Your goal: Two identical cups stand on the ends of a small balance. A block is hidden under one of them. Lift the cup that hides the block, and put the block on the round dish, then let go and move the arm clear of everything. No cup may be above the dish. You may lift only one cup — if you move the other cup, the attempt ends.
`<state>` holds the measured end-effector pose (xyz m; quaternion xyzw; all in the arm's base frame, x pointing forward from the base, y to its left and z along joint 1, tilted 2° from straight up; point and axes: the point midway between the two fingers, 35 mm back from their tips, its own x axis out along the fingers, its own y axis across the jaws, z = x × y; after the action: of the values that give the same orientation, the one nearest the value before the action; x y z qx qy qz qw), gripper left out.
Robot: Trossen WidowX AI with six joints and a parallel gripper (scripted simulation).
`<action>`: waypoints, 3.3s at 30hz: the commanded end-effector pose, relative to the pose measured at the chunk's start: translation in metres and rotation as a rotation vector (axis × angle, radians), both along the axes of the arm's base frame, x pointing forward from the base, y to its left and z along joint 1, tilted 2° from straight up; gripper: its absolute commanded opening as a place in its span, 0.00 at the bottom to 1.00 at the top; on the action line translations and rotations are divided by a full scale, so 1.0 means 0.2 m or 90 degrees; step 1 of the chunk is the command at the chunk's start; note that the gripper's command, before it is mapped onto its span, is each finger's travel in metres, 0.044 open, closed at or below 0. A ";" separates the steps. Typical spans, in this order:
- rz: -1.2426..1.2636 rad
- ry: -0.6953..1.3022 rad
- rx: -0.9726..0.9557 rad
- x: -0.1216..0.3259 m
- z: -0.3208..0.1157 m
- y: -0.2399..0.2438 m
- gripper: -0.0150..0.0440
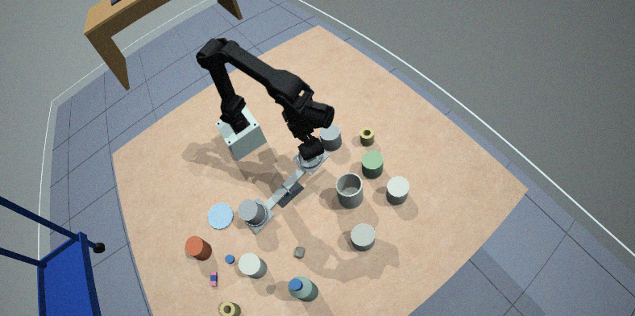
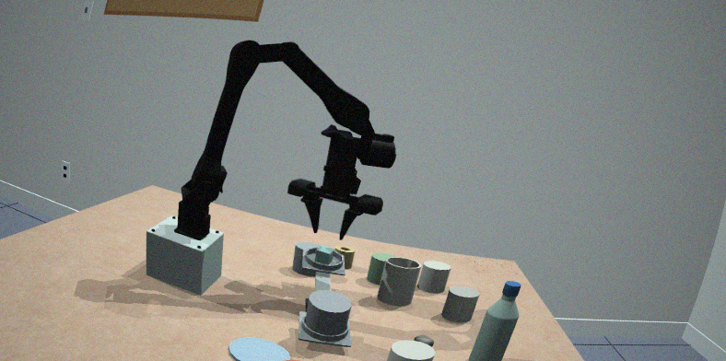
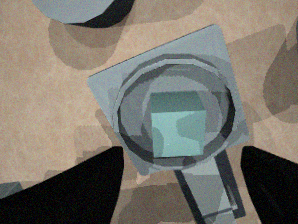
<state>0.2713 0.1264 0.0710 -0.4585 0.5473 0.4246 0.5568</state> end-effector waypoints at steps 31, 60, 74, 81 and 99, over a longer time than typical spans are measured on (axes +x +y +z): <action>0.011 0.001 0.003 0.00 -0.25 -0.01 0.69; 0.011 0.000 0.003 -0.01 0.22 0.01 0.25; 0.004 -0.004 0.002 0.09 0.18 -0.17 0.25; 0.002 -0.009 0.002 0.15 0.15 -0.32 0.25; -0.004 -0.014 -0.003 0.23 0.07 -0.73 0.25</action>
<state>0.3159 -0.0107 0.0892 -0.4642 0.5432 0.4125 0.5651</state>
